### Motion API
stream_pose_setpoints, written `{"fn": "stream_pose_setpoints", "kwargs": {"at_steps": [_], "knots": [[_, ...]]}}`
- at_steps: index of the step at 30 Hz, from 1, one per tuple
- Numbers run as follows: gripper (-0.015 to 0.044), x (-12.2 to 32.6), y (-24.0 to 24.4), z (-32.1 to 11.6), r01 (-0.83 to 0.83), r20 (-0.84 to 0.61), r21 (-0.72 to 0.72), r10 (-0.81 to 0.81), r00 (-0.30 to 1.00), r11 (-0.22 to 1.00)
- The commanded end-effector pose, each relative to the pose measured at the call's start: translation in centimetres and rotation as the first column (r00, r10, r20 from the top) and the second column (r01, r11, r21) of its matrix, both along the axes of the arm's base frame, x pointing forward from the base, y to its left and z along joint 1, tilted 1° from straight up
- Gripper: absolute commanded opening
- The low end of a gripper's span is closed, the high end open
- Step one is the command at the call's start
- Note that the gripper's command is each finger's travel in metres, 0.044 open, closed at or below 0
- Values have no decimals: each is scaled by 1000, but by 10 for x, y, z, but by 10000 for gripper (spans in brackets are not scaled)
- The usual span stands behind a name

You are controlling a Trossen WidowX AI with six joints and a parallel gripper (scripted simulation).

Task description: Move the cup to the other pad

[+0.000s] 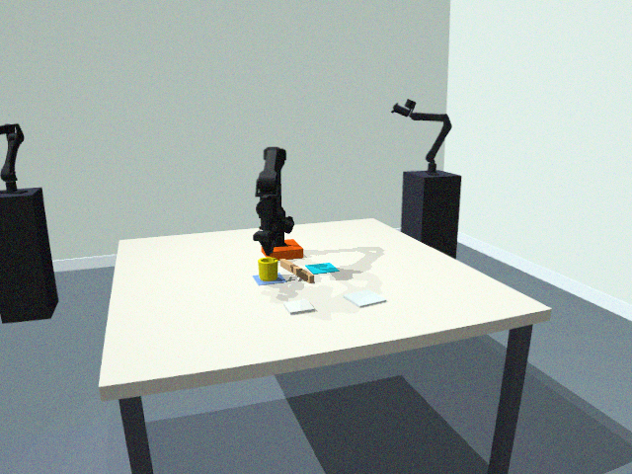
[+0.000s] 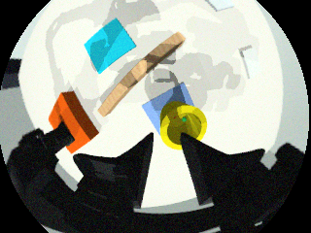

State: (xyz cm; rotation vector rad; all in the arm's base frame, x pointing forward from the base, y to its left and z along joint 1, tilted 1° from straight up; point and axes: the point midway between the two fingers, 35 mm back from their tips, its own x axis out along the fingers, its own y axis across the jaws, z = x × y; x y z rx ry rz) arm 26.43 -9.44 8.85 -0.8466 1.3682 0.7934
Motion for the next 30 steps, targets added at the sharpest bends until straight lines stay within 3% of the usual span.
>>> {"fn": "stream_pose_setpoints", "kwargs": {"at_steps": [1,30], "knots": [[167,0,0,-9,-3,-11,1,3,1000,1000],[167,0,2,-50,-3,-11,1,3,1000,1000]]}}
